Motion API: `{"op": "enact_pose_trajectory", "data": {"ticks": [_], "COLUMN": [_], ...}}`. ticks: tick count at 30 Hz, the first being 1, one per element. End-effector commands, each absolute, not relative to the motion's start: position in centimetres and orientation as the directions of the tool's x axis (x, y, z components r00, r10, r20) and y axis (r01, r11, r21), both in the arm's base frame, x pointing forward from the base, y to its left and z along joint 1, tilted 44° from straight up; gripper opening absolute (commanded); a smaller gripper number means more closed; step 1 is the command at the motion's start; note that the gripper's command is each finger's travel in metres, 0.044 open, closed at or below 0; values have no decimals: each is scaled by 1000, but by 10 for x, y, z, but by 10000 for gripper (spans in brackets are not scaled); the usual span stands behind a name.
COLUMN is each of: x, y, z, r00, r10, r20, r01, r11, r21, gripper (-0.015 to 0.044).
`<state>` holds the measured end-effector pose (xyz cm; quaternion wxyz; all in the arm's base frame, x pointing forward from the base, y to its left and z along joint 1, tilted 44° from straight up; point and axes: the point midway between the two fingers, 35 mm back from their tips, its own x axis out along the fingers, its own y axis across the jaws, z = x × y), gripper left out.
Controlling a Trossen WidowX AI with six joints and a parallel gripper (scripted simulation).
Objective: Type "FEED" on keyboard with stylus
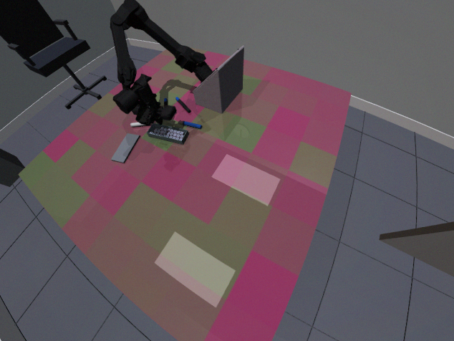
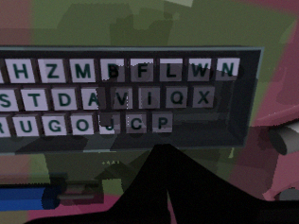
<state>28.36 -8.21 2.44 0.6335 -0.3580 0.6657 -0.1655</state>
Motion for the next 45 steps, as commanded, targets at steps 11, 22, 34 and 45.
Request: {"op": "enact_pose_trajectory", "data": {"ticks": [11,22,34,45], "x": [265,261,257,258], "y": [-40,-32,9,6], "z": [-16,-23,20,15], "r00": [67,67,67,69], "r10": [-683,-684,-682,-684], "r20": [-728,-727,-729,-726], "r01": [-253,-253,-253,-259], "r11": [694,693,695,691], "r21": [-674,-675,-673,-675], "gripper": [0,0,0,79]}}
